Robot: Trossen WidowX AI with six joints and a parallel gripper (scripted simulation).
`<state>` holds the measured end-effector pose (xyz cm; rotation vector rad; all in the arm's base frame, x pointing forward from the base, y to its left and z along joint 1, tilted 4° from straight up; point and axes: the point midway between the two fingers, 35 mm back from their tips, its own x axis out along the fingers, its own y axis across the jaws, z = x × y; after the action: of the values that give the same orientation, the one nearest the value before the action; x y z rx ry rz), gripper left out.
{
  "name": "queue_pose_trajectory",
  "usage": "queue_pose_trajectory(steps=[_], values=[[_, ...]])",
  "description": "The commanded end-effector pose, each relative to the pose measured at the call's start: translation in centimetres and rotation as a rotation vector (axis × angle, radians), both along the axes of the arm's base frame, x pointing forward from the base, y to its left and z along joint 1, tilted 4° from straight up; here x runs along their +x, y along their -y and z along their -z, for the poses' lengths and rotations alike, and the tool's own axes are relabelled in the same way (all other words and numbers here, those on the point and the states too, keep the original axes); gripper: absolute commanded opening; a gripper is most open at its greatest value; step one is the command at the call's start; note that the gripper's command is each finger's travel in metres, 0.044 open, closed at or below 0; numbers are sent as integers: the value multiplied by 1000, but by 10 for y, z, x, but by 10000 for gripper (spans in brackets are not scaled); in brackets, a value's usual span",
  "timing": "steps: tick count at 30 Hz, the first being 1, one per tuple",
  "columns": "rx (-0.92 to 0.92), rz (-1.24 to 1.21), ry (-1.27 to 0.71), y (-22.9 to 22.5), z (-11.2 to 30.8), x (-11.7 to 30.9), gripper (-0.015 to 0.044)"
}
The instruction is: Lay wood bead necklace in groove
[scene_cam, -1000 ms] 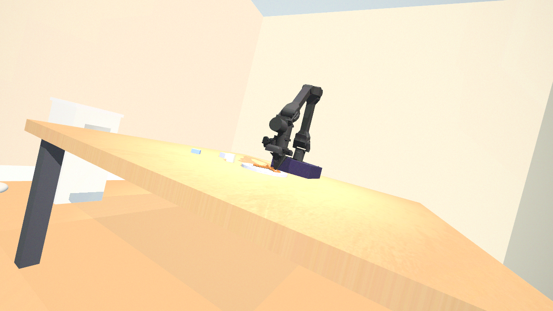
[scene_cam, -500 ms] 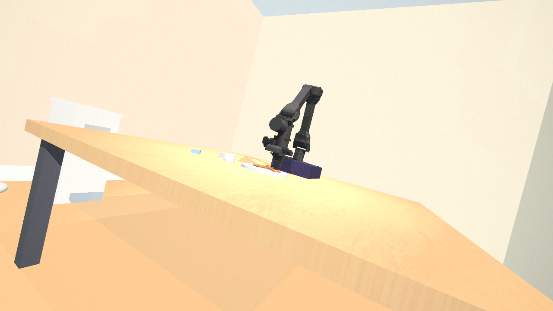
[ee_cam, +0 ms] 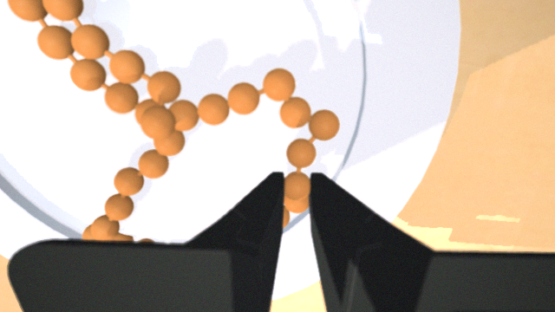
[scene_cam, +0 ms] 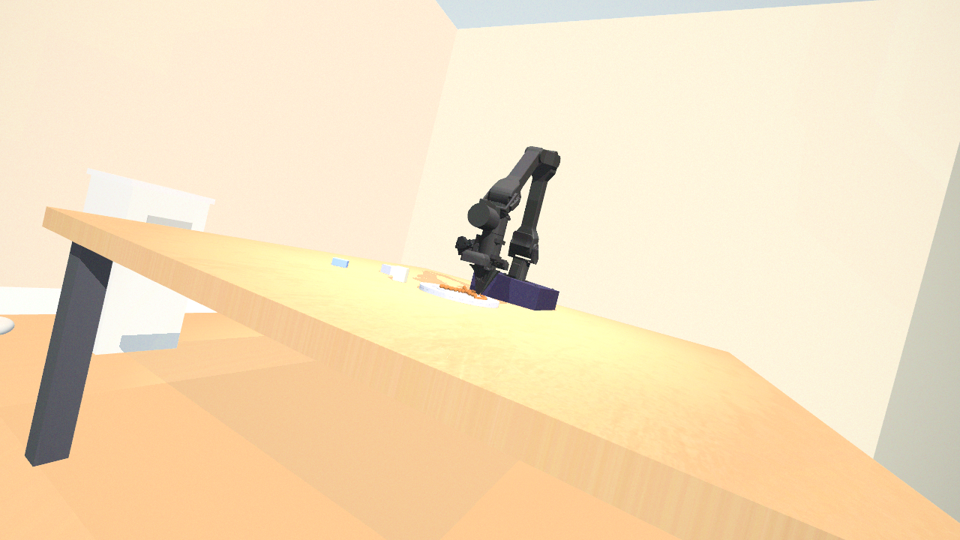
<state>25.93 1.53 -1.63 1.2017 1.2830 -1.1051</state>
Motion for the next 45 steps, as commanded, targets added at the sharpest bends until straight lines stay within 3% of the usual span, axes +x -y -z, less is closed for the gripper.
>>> queue_pose_trajectory(steps=[1, 21, 38, 45], values=[[-1, 4, 6, 0, -4, 1, 0], [-1, 4, 5, 0, 4, -8, 0], [2, 2, 3, 0, 0, -8, 440], [-1, 4, 5, 0, -4, -8, 440]])
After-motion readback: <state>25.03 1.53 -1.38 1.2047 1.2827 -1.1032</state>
